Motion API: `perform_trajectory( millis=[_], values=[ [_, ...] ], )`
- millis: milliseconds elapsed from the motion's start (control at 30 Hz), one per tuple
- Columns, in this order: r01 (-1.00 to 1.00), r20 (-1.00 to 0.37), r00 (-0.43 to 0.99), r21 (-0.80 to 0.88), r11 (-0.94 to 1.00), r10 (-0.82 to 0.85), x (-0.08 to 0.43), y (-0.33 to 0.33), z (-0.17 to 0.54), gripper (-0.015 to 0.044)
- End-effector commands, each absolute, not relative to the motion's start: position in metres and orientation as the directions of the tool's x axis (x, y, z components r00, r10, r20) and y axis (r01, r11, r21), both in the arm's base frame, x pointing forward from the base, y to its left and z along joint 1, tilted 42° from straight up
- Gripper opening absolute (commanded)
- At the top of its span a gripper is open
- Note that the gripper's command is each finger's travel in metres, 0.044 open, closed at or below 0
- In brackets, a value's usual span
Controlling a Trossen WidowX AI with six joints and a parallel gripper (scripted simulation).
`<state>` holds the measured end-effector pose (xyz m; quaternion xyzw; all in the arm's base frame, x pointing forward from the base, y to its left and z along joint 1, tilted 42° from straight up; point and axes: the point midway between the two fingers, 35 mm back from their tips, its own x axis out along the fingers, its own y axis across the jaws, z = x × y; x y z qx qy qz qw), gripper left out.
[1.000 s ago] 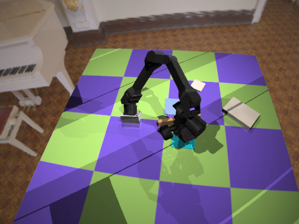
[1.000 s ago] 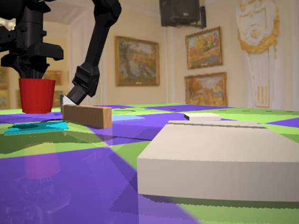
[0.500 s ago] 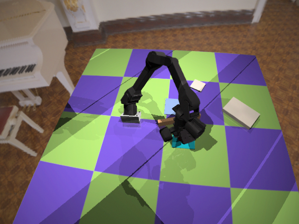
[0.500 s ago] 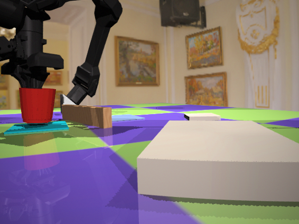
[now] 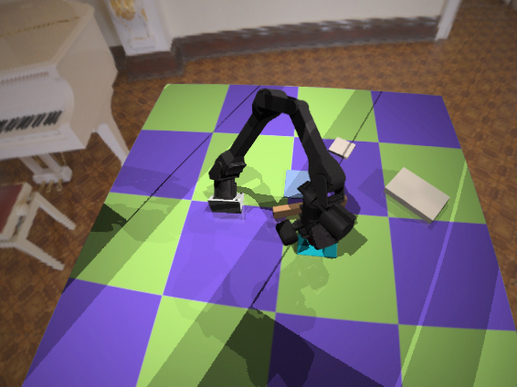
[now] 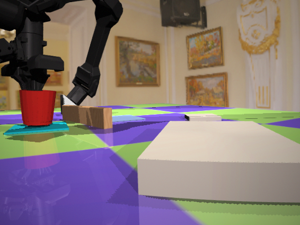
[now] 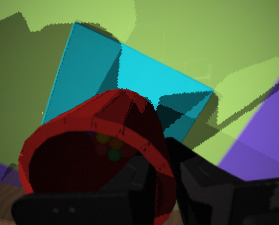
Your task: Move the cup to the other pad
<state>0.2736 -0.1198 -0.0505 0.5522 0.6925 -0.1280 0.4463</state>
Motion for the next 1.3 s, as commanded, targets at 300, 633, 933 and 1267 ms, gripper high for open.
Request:
perform_trajectory(
  millis=[300,633,933,1267],
  values=[
    [0.879,-0.76,0.008,0.316,0.358,0.65,0.274,-0.12,-0.05,0.0128],
    [0.88,-0.759,0.008,0.315,0.357,0.651,0.274,-0.127,-0.043,0.0128],
    [0.88,-0.759,0.007,0.313,0.356,0.651,0.274,-0.135,-0.034,0.0128],
    [0.881,-0.758,0.007,0.312,0.355,0.652,0.275,-0.143,-0.025,0.0128]
  ],
)
